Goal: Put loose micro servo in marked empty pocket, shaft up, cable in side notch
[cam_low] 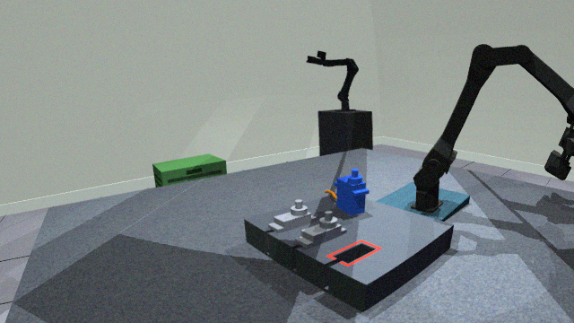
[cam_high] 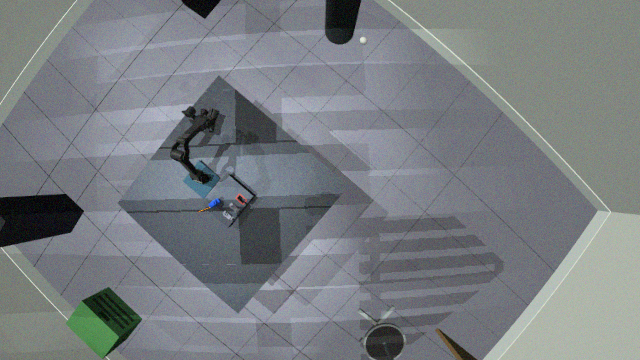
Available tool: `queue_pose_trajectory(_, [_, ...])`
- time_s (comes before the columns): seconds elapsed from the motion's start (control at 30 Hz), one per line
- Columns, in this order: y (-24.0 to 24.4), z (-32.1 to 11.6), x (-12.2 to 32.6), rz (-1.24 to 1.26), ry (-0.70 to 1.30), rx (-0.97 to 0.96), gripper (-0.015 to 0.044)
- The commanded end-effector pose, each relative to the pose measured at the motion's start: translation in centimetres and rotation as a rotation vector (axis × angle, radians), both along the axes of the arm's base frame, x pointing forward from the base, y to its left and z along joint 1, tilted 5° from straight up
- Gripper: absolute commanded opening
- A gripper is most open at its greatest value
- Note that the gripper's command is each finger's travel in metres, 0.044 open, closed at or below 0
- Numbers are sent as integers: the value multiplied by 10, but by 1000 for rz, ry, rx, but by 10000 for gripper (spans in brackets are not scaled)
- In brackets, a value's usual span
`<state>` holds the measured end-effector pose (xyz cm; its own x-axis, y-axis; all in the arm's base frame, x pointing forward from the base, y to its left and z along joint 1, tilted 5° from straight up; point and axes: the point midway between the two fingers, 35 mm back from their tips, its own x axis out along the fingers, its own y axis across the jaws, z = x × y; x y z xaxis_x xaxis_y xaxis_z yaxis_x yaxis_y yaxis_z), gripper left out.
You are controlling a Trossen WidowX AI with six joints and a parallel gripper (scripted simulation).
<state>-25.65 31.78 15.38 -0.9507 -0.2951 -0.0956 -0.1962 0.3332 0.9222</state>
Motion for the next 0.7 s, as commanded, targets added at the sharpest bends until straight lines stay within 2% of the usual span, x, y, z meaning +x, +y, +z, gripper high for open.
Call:
queue_pose_trajectory(0.0, [1, 0, 1, -2, -1, 4, 426])
queue_pose_trajectory(0.03, [1, 0, 2, -4, -4, 10, 440])
queue_pose_trajectory(0.3, [8, -3, 16, -46, -62, 44, 440])
queue_pose_trajectory(0.67, [34, 0, 81, -240, -196, 17, 440])
